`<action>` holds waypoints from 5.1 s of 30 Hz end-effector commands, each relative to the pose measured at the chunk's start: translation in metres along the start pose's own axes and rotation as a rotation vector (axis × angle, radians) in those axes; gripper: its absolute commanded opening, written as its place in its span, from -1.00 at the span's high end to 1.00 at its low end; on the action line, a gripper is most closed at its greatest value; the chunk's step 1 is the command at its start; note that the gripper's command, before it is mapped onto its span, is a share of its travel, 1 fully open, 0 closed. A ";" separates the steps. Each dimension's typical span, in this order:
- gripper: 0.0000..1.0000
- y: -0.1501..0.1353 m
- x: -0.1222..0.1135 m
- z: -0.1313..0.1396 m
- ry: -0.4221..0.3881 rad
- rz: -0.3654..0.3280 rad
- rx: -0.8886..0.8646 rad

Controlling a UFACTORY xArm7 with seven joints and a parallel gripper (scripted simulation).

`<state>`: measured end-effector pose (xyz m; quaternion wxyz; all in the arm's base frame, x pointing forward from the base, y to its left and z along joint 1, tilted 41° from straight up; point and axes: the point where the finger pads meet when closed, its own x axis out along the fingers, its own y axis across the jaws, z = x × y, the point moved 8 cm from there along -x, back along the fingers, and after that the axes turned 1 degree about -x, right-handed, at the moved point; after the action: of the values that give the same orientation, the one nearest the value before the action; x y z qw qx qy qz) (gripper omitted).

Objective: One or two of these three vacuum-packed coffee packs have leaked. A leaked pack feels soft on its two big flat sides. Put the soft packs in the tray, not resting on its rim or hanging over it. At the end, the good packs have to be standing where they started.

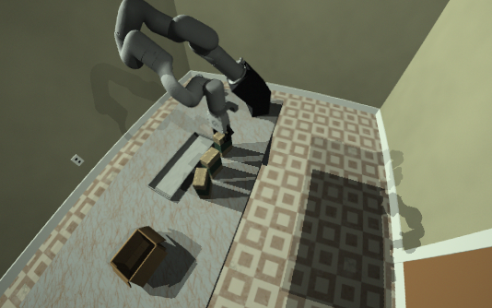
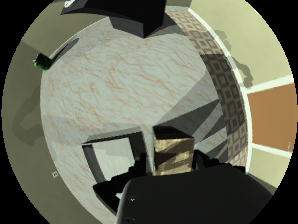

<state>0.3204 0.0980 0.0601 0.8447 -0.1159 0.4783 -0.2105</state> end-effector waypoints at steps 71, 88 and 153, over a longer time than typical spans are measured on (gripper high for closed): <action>0.52 0.002 0.017 0.001 -0.005 0.002 -0.001; 0.52 0.001 -0.004 0.000 -0.005 0.002 -0.001; 0.52 -0.138 -0.038 0.046 -0.005 0.002 -0.001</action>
<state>0.3093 0.0063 0.1561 0.8489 -0.1182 0.4676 -0.2164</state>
